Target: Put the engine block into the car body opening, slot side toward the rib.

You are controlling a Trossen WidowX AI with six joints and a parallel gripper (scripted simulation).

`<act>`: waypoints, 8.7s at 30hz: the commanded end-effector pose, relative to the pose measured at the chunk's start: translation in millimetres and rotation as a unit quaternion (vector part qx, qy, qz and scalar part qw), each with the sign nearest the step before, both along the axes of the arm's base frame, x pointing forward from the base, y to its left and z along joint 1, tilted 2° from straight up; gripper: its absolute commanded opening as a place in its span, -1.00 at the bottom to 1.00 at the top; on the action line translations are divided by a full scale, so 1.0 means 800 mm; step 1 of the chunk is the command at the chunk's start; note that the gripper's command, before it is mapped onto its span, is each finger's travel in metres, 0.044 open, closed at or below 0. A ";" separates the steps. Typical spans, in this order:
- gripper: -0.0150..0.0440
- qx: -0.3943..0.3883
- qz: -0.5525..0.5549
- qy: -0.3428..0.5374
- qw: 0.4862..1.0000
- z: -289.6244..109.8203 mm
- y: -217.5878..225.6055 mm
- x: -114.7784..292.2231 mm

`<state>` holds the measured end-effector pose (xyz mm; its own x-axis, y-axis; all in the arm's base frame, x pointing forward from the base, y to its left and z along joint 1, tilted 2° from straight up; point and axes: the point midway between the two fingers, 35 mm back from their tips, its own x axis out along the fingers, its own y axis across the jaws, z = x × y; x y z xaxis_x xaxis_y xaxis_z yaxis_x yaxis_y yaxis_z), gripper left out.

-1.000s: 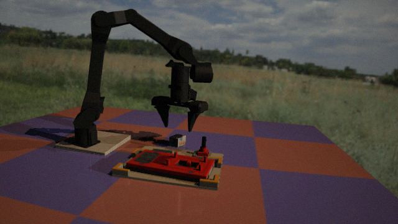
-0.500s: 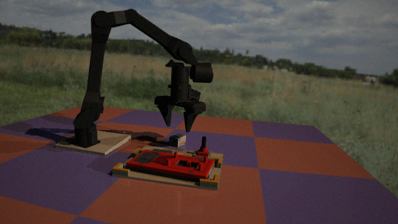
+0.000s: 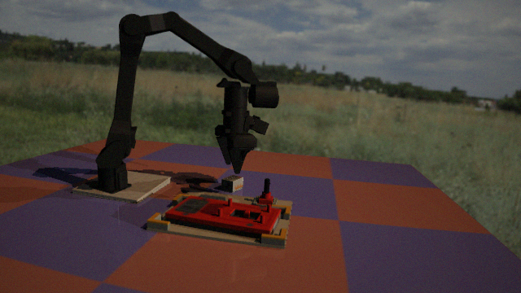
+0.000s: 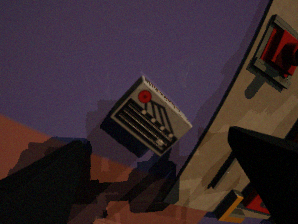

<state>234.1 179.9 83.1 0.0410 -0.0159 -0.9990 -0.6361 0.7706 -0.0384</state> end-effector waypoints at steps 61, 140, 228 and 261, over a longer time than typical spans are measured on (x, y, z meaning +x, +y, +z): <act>1.00 0.037 -0.891 -0.014 0.452 0.008 0.001 0.000; -0.49 0.039 -0.930 -0.014 0.366 0.031 0.008 0.007; -0.49 0.046 -0.987 -0.021 -0.153 0.045 -0.183 0.133; 0.05 0.048 -0.954 -0.022 -0.294 0.028 -0.242 0.146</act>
